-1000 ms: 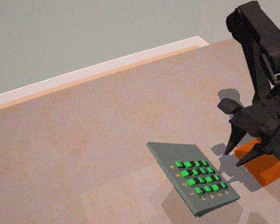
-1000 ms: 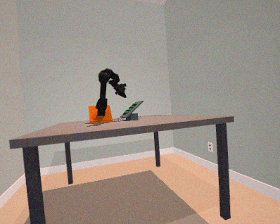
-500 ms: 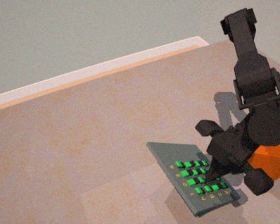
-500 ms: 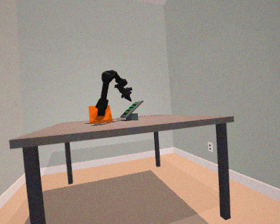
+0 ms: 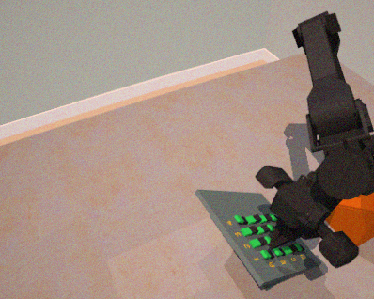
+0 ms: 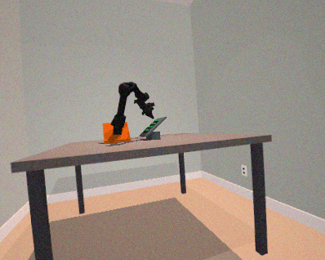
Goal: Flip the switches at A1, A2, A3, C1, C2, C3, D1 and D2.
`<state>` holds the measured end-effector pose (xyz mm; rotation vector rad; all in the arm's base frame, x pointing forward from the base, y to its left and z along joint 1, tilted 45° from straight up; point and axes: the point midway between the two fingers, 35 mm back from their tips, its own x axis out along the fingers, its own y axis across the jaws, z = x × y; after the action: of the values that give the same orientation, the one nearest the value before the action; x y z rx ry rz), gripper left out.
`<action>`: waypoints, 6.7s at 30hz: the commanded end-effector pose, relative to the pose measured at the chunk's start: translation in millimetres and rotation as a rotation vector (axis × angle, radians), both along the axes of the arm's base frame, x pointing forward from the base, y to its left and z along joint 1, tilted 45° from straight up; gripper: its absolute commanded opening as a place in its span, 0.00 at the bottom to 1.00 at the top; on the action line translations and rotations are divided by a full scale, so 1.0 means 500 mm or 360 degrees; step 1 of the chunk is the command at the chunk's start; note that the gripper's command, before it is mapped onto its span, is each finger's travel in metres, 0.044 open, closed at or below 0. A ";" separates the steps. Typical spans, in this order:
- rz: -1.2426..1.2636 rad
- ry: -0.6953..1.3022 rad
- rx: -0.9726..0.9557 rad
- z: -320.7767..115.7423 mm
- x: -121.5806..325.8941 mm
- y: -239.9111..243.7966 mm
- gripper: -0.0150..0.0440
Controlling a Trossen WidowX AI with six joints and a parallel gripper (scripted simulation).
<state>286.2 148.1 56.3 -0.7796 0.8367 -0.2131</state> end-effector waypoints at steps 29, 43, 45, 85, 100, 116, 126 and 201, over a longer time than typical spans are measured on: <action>0.0000 0.0018 -0.0015 -0.019 0.014 -0.017 0.25; 0.0000 0.0018 -0.0015 -0.020 0.015 -0.018 0.25; 0.0000 0.0018 -0.0015 -0.021 0.015 -0.018 0.25; 0.0000 0.0017 -0.0015 -0.027 0.022 -0.023 0.25; 0.0029 -0.0005 -0.0010 0.052 -0.073 0.023 0.25; 0.0058 -0.0036 -0.0008 0.027 -0.042 -0.055 0.25; 0.0059 -0.0038 -0.0008 0.016 -0.027 -0.065 0.25; 0.0058 -0.0039 -0.0008 -0.005 -0.002 -0.081 0.25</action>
<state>285.2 108.5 55.4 -0.7897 0.7930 -0.1957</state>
